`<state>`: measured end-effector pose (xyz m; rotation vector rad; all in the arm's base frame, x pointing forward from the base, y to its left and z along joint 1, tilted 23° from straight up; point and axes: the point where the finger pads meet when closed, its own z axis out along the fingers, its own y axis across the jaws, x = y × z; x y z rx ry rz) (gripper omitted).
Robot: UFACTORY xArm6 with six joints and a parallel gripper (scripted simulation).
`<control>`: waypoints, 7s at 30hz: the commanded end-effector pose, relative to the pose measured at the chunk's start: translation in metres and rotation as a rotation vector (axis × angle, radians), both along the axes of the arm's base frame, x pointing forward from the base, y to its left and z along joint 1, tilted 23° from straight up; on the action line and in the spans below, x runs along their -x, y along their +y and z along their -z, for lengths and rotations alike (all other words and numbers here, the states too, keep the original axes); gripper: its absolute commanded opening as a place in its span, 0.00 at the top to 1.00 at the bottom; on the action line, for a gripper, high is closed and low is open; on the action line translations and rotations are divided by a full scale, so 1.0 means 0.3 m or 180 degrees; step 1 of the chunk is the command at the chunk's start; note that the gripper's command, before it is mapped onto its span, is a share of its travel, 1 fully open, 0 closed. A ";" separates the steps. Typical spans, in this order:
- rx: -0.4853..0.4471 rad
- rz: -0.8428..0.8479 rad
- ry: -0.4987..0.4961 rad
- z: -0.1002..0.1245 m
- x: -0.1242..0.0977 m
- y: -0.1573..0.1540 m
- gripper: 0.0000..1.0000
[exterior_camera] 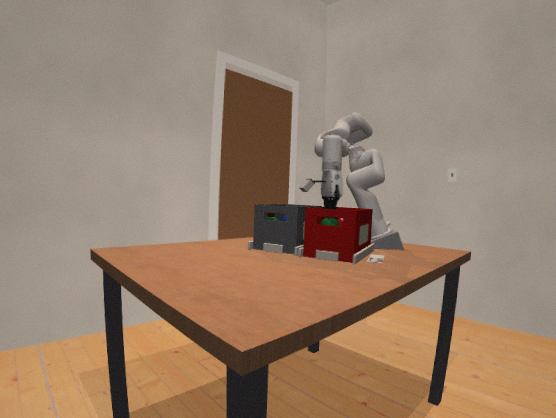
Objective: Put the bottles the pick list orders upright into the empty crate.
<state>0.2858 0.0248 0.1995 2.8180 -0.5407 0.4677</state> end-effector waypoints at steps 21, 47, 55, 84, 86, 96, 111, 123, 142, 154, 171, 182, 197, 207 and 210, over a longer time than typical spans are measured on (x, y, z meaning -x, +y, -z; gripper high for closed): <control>-0.0004 -0.0002 -0.0012 0.017 -0.010 -0.005 1.00; -0.0004 -0.0002 -0.0012 0.017 -0.010 -0.005 1.00; -0.0004 -0.0002 -0.0012 0.017 -0.010 -0.005 1.00; -0.0004 -0.0002 -0.0012 0.027 -0.013 -0.008 0.35; -0.0004 -0.0002 -0.0012 0.027 -0.013 -0.008 0.35; -0.0004 -0.0002 -0.0012 0.027 -0.013 -0.008 0.35; -0.0004 -0.0002 -0.0012 0.027 -0.013 -0.008 0.35; -0.0004 -0.0002 -0.0012 0.027 -0.013 -0.008 0.35; -0.0004 -0.0002 -0.0012 0.027 -0.013 -0.008 0.35; -0.0004 -0.0002 -0.0012 -0.014 -0.001 0.004 0.35; -0.0005 -0.0002 -0.0011 -0.137 0.035 0.042 0.35; -0.0006 -0.0001 -0.0011 -0.218 0.059 0.067 0.35; -0.0006 -0.0001 -0.0011 -0.234 0.063 0.072 0.35; -0.0006 -0.0001 -0.0011 -0.234 0.063 0.072 0.35; -0.0005 -0.0001 -0.0011 -0.234 0.063 0.072 0.35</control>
